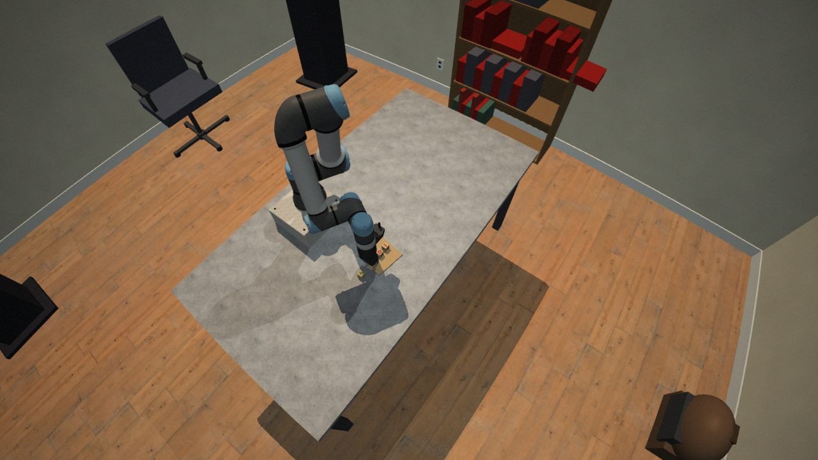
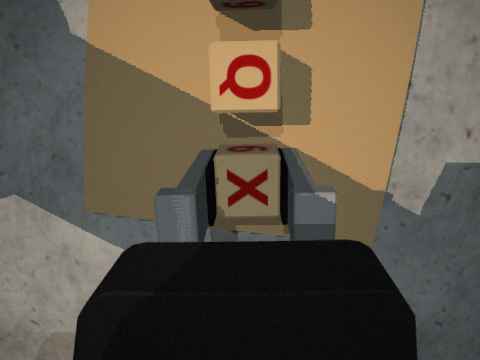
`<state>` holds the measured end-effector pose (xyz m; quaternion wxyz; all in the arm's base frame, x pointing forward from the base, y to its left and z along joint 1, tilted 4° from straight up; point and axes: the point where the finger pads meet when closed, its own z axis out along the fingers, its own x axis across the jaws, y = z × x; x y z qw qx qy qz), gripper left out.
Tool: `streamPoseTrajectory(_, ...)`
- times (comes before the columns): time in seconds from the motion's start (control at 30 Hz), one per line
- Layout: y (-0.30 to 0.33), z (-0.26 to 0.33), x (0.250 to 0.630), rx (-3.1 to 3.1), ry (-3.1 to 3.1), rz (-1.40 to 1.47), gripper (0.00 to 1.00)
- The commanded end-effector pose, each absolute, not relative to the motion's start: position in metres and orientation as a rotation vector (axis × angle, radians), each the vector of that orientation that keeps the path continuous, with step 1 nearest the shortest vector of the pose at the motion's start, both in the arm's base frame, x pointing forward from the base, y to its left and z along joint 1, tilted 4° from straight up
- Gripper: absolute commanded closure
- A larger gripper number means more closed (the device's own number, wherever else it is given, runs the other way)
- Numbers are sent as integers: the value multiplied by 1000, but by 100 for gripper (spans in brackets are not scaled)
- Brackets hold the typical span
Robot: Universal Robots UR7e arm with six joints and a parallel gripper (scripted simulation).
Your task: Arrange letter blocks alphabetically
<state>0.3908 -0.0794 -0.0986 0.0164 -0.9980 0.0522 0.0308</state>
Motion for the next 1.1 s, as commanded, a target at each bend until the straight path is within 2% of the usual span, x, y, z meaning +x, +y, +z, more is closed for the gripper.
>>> streamPoseTrajectory(0.0, -80, -99, 389, -3102, 165, 98, 51)
streamPoseTrajectory(0.7, -80, -99, 389, -3102, 165, 98, 51)
streamPoseTrajectory(0.73, -80, -99, 389, -3102, 165, 98, 45)
streamPoseTrajectory(0.8, -80, -99, 389, -3102, 165, 98, 45)
streamPoseTrajectory(0.83, -80, -99, 389, -3102, 165, 98, 39)
streamPoseTrajectory(0.9, -80, -99, 389, -3102, 165, 98, 39)
streamPoseTrajectory(0.93, -80, -99, 389, -3102, 165, 98, 33)
streamPoseTrajectory(1.0, -80, -99, 389, -3102, 165, 98, 33)
streamPoseTrajectory(1.03, -80, -99, 389, -3102, 165, 98, 27)
streamPoseTrajectory(1.07, -80, -99, 389, -3102, 165, 98, 27)
